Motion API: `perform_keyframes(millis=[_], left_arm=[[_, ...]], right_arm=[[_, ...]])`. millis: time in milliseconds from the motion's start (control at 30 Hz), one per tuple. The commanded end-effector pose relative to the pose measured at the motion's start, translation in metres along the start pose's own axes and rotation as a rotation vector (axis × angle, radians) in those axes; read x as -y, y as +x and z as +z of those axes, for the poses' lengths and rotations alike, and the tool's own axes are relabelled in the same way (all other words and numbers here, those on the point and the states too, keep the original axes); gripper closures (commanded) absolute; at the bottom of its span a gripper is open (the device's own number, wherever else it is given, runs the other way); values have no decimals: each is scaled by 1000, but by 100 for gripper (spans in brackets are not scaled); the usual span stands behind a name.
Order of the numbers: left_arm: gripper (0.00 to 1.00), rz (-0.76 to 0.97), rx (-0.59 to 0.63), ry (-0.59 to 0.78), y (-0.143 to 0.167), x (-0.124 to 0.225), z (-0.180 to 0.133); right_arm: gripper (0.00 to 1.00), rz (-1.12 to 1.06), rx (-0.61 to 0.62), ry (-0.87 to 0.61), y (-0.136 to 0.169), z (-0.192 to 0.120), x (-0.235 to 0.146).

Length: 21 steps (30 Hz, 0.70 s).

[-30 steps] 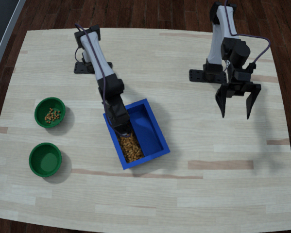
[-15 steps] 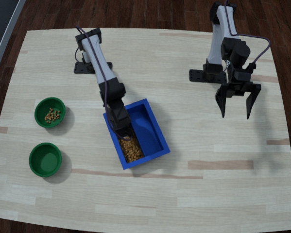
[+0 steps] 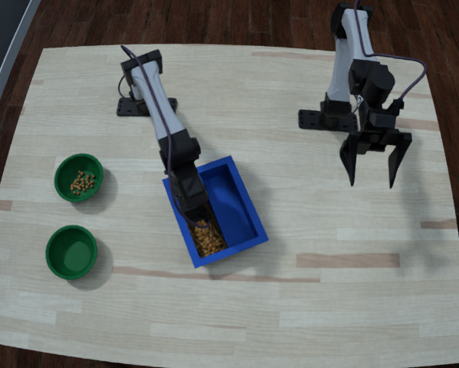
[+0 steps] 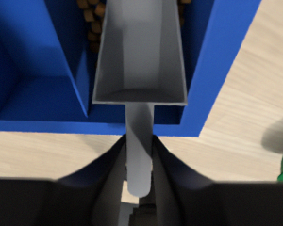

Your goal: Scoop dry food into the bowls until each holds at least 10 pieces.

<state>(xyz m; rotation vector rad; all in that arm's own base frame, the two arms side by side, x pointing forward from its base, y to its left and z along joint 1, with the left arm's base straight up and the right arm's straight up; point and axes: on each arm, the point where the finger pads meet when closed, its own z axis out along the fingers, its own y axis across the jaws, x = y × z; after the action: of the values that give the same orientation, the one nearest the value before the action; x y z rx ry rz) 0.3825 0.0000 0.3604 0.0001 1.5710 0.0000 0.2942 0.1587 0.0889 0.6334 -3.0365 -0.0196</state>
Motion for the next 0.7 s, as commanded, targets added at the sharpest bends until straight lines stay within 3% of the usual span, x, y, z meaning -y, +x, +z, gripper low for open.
perform_keyframes(millis=[0,200,400,433,667], left_arm=[[0,-1,39,0,-16,0,-2],[0,-1,39,0,-16,0,-2],[0,-1,39,0,-16,0,-2],[73,-1,39,0,-16,0,-2],[73,-1,39,0,-16,0,-2]], right_arm=[[100,-2,54,7,-18,-5,3],[100,1,49,9,-24,1,5],[100,-1,95,4,-25,-15,2],[100,-2,94,-2,-25,-15,1],[100,-2,108,-1,-27,-19,1]])
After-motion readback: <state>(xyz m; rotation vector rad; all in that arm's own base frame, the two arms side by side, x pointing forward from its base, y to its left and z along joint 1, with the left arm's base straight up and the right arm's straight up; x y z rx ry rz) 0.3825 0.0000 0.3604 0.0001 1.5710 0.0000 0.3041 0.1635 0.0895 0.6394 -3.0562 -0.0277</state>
